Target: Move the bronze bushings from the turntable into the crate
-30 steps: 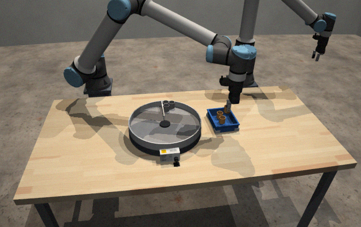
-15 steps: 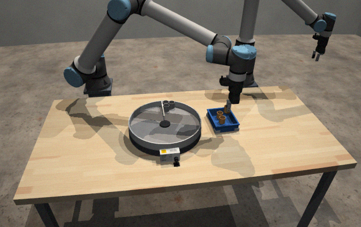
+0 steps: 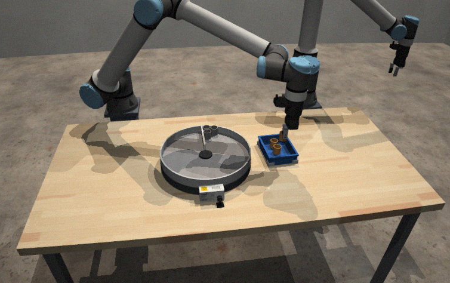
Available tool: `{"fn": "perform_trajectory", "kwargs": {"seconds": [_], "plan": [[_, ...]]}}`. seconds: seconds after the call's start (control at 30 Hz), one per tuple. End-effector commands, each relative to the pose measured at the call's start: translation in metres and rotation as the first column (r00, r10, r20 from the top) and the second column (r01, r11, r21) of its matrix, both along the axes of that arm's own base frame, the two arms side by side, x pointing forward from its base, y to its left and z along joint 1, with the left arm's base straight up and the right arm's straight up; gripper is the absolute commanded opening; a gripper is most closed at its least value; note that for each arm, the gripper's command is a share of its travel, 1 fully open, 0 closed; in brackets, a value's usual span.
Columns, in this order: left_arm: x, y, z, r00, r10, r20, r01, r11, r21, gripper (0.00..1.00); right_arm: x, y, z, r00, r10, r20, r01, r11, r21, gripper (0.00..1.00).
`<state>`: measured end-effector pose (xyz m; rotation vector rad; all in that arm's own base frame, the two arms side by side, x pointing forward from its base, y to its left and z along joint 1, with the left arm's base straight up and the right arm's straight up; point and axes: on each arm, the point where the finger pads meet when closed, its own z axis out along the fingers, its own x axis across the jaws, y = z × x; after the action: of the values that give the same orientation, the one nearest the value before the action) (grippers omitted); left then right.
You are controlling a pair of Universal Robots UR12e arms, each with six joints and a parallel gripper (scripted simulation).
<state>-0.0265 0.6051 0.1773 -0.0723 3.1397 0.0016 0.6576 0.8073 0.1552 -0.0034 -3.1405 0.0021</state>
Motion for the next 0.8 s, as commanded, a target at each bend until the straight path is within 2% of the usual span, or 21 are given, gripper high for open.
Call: {"fn": "perform_trajectory", "kwargs": {"seconds": [0.0, 0.1, 0.33, 0.43, 0.67, 0.7, 0.77], "plan": [[-0.002, -0.002, 0.0, 1.0, 0.001, -0.001, -0.001, 1.0, -0.001, 1.0, 0.0, 0.0, -0.008, 1.0, 0.001, -0.001, -0.001, 1.0, -0.001, 0.0], [-0.002, -0.002, 0.0, 1.0, 0.001, -0.001, -0.001, 1.0, -0.001, 1.0, 0.0, 0.0, -0.012, 1.0, 0.001, -0.001, -0.001, 1.0, -0.001, 0.0], [-0.002, -0.002, 0.0, 1.0, 0.001, -0.001, -0.001, 1.0, -0.001, 1.0, -0.001, 0.001, -0.051, 1.0, 0.001, -0.001, -0.001, 1.0, -0.001, 0.0], [-0.002, -0.002, 0.0, 1.0, 0.001, -0.001, -0.001, 1.0, -0.001, 1.0, -0.002, 0.001, -0.063, 1.0, 0.001, -0.001, -0.001, 1.0, -0.001, 0.0], [-0.002, -0.002, 0.0, 1.0, 0.001, -0.001, -0.001, 1.0, -0.001, 1.0, -0.002, 0.001, -0.067, 1.0, 0.001, -0.001, -0.001, 1.0, -0.001, 0.0], [-0.002, -0.002, 0.0, 1.0, 0.001, -0.001, -0.001, 1.0, -0.001, 1.0, 0.0, 0.003, -0.061, 1.0, 0.001, 0.003, -0.001, 1.0, 0.006, 0.0], [-0.002, -0.002, 0.0, 1.0, 0.001, -0.001, -0.001, 1.0, -0.001, 1.0, 0.0, 0.004, -0.059, 1.0, 0.001, 0.004, -0.001, 1.0, 0.008, 0.0]]}}
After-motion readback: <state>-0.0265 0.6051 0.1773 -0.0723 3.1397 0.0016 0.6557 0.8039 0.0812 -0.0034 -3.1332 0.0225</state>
